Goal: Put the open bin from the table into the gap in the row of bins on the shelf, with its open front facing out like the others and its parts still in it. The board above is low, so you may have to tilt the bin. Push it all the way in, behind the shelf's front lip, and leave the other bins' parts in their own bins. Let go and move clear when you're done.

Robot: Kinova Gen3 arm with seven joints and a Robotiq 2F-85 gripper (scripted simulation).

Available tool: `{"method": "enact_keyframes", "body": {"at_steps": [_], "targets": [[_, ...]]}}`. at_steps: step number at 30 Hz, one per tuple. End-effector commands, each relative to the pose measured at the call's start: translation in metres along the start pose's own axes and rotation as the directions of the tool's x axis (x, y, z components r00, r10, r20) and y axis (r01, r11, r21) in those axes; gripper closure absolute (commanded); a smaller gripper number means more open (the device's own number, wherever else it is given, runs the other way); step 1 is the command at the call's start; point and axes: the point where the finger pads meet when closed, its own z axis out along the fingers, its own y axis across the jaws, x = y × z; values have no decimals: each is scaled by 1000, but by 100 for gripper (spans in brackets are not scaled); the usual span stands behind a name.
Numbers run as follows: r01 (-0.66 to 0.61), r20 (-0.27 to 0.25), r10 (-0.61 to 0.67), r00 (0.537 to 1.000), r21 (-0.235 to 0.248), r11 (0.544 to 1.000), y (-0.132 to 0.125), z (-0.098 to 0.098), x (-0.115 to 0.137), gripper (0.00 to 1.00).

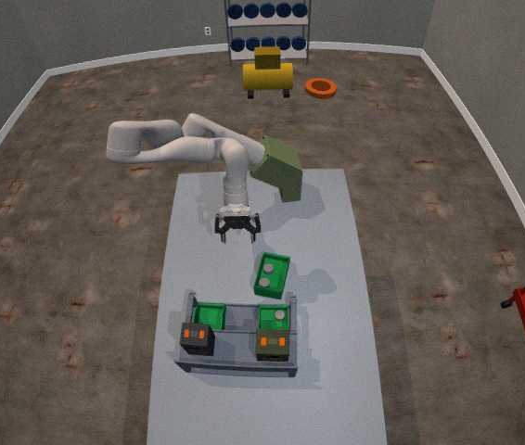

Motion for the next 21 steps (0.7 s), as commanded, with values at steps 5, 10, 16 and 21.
{"method": "enact_keyframes", "body": {"at_steps": [5,10,16,21], "targets": [[0,-2,0,1000,1,1000,0,-1,1,0],[0,-2,0,1000,1,1000,-1,-2,1,0],[0,-2,0,1000,1,1000,-1,-3,1,0],[0,-2,0,1000,1,1000,-1,-3,1,0]]}}
